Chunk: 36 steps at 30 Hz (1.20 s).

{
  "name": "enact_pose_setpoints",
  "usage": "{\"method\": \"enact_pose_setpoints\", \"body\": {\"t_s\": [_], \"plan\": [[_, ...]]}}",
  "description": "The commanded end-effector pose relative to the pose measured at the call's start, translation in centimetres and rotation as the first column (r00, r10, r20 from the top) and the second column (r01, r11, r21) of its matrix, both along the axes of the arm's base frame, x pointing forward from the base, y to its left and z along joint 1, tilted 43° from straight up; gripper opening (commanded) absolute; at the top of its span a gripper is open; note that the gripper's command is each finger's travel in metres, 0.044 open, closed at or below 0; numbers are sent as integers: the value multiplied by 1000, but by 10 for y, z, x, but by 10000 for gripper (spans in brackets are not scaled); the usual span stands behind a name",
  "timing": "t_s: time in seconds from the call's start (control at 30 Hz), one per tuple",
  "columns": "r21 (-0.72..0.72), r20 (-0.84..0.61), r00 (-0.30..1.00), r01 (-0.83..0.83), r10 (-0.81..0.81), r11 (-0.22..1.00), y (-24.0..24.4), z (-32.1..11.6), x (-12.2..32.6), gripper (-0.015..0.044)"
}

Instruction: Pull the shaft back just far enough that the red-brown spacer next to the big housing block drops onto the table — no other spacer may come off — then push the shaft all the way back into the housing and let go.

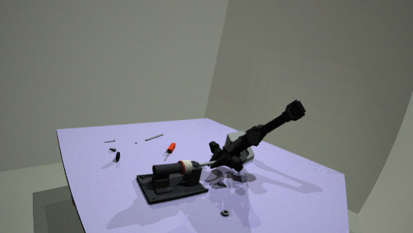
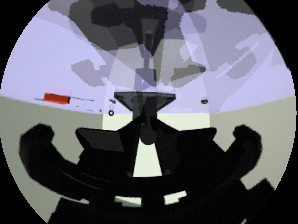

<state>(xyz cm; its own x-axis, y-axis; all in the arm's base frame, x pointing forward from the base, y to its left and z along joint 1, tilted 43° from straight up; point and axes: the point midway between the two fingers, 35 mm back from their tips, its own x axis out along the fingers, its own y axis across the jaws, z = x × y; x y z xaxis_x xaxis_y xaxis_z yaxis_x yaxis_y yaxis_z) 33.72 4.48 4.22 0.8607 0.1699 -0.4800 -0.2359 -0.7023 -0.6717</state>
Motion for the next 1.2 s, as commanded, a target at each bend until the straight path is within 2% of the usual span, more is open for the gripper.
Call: {"method": "enact_pose_setpoints", "body": {"t_s": [0.0, 1.17], "plan": [[5, 1, 1000, -2, 2, 1000, 1, 1, -1, 0], [5, 0, 1000, -2, 2, 1000, 1, 1, -4, 0]]}}
